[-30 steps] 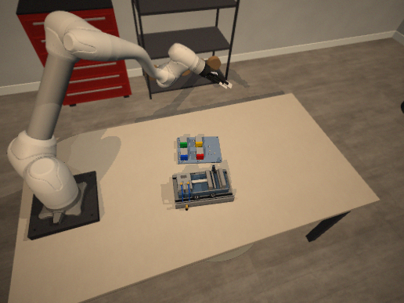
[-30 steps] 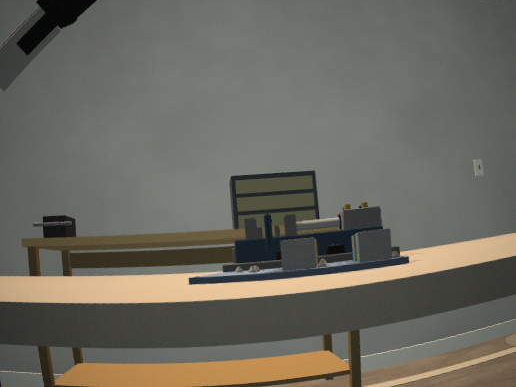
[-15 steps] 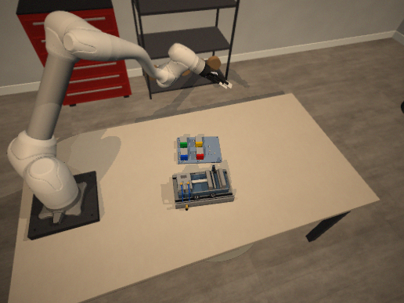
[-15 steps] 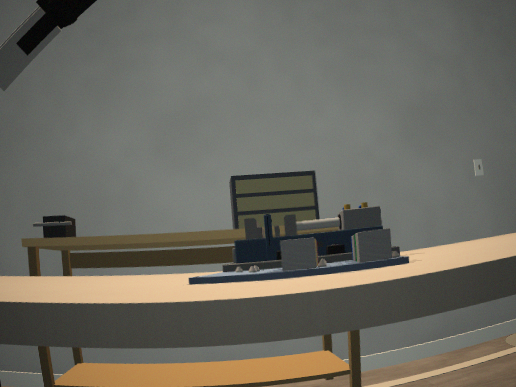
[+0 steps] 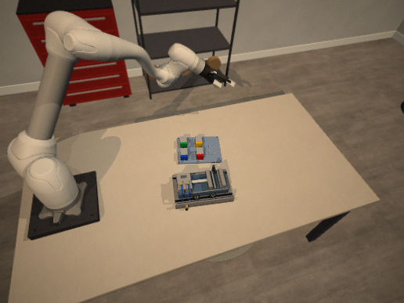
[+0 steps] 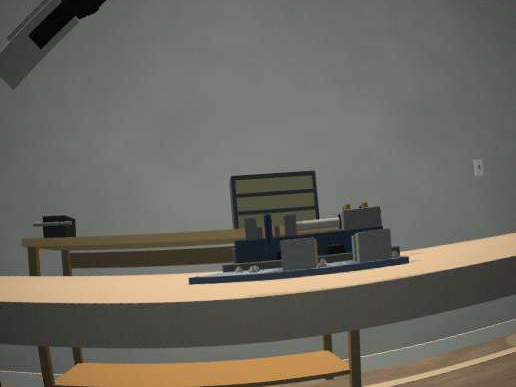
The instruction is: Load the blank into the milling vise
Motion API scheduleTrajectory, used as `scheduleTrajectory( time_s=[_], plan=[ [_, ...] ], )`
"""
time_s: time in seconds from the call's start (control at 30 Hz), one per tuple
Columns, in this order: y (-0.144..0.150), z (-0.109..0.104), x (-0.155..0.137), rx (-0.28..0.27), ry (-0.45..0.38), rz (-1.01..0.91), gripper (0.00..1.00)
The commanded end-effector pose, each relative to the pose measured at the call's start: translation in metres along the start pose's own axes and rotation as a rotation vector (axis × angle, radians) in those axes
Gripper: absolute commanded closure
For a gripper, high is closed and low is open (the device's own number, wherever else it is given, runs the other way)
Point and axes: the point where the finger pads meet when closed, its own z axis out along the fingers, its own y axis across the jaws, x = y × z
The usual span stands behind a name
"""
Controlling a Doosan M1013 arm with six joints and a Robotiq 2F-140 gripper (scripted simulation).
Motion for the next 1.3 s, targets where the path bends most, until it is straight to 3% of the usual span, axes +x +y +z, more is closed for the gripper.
scheduleTrajectory(
  time_s=[0.0,0.17,0.67,0.77,1.27],
  plan=[
    [0.0,0.0,0.0,0.0,0.0,0.0,0.0],
    [0.0,0.0,0.0,0.0,0.0,0.0,0.0],
    [-0.017,-0.022,0.024,-0.173,0.071,-0.133,0.0],
    [-0.017,-0.023,0.024,-0.168,0.064,-0.133,0.0],
    [-0.033,-0.043,0.047,-0.329,0.131,-0.257,0.0]
  ],
)
